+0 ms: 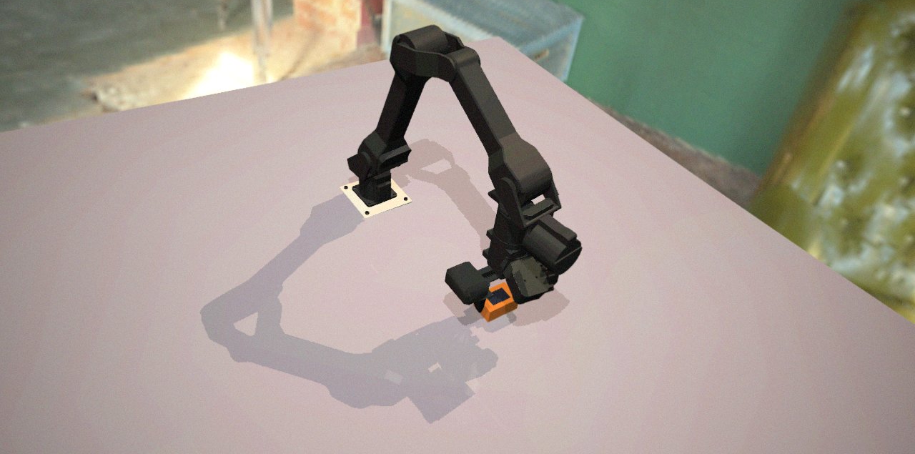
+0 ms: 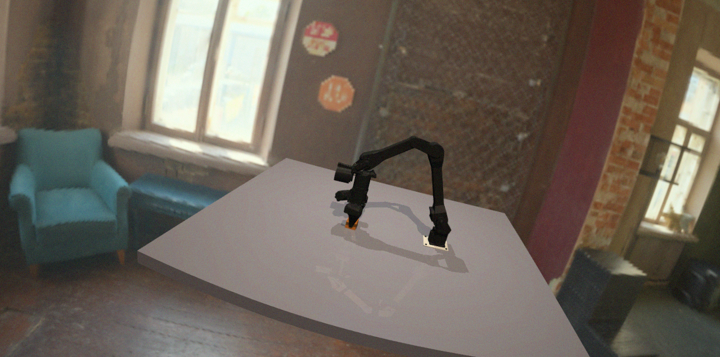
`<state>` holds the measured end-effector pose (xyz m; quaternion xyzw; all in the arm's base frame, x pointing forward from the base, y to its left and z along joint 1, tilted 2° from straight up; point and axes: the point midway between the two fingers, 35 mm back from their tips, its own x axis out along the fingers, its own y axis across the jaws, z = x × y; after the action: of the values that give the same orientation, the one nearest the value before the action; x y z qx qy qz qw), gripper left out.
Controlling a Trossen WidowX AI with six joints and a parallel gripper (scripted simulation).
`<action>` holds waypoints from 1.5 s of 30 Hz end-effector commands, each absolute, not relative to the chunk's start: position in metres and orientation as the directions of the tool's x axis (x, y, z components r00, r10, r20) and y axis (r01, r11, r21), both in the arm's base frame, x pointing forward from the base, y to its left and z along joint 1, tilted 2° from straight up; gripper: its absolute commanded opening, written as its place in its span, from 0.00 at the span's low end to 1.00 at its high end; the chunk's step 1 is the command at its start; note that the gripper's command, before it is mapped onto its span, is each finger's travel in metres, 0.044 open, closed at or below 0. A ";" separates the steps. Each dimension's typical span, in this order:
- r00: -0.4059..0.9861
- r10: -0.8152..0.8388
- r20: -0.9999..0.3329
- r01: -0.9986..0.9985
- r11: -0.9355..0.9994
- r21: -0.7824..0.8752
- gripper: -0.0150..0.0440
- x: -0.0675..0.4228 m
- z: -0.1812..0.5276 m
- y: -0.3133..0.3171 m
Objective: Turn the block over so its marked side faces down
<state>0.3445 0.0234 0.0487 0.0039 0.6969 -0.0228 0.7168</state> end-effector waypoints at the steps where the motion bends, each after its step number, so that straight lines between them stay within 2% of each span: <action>1: 0.027 -0.031 -0.999 0.034 0.999 -0.030 0.71 0.344 0.048 0.023; 20: 0.027 -0.031 -0.999 0.034 0.999 -0.030 0.50 0.344 0.048 0.023; 25: 0.027 -0.031 -0.999 0.034 0.999 -0.030 0.27 0.344 0.069 0.023; 26: 0.027 -0.031 -0.999 0.034 0.999 -0.030 0.25 0.344 0.074 0.024; 33: 0.038 -0.031 -0.999 0.033 0.999 -0.030 0.25 0.344 0.077 0.024; 45: 0.224 -0.038 -0.974 0.028 0.999 -0.033 0.25 0.346 0.071 0.024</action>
<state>0.3460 0.0247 0.0715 -0.0007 0.6426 -0.0213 0.7659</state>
